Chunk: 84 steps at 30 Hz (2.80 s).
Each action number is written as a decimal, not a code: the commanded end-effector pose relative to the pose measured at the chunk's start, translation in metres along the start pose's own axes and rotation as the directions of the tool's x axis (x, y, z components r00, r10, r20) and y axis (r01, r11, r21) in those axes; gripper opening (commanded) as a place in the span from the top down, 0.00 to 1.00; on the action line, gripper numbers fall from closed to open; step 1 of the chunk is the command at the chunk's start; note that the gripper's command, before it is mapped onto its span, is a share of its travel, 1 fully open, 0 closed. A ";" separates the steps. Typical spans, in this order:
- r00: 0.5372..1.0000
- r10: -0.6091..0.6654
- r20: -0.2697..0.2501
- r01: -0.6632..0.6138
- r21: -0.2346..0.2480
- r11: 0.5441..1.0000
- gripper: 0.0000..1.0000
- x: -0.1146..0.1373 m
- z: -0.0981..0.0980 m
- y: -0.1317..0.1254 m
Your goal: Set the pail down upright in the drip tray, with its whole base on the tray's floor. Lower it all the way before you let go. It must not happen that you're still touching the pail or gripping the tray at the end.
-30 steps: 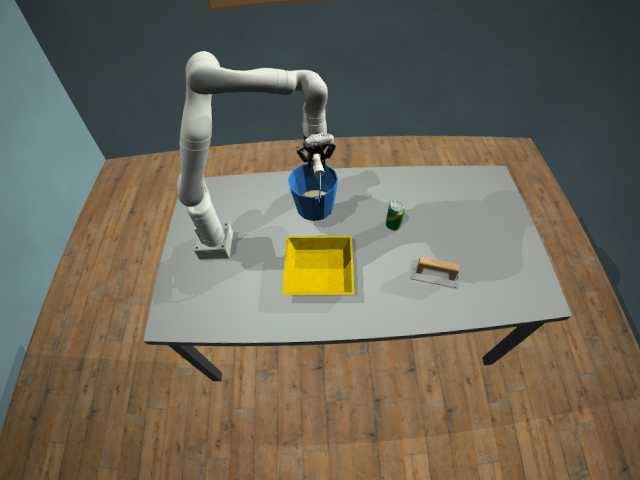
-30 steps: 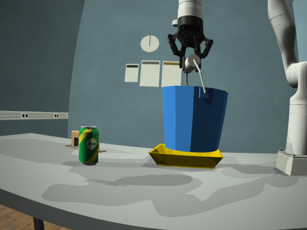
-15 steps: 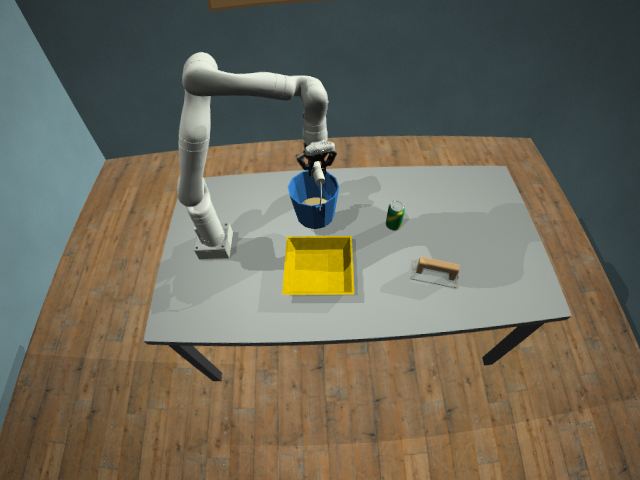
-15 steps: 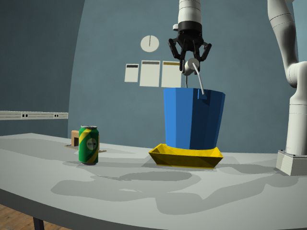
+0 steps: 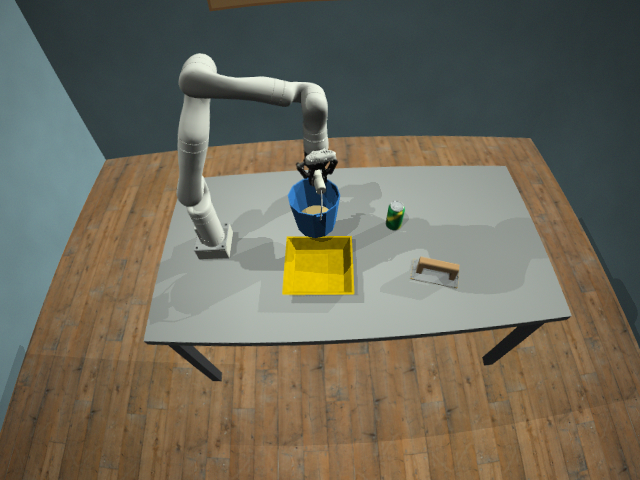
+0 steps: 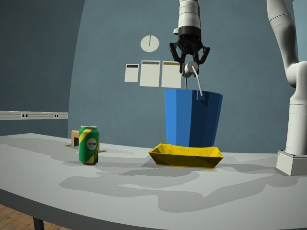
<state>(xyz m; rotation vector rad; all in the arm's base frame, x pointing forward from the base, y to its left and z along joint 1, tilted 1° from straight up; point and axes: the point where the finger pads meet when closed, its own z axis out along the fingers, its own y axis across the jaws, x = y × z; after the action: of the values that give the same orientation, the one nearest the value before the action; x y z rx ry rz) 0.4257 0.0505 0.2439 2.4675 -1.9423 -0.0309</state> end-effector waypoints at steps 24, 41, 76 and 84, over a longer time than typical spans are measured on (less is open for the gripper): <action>1.000 0.014 -0.001 -0.014 0.002 1.000 0.90 0.078 -0.001 0.012; 1.000 0.014 -0.001 -0.014 0.002 1.000 0.90 0.115 -0.001 0.019; 1.000 0.014 -0.001 -0.014 0.002 1.000 0.90 0.154 -0.001 0.025; 1.000 0.014 -0.001 -0.014 0.002 1.000 0.90 0.156 -0.001 0.026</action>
<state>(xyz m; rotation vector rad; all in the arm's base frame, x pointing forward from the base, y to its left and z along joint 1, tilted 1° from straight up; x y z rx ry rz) 0.4373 -0.1064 0.2423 2.4562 -1.9576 -0.0307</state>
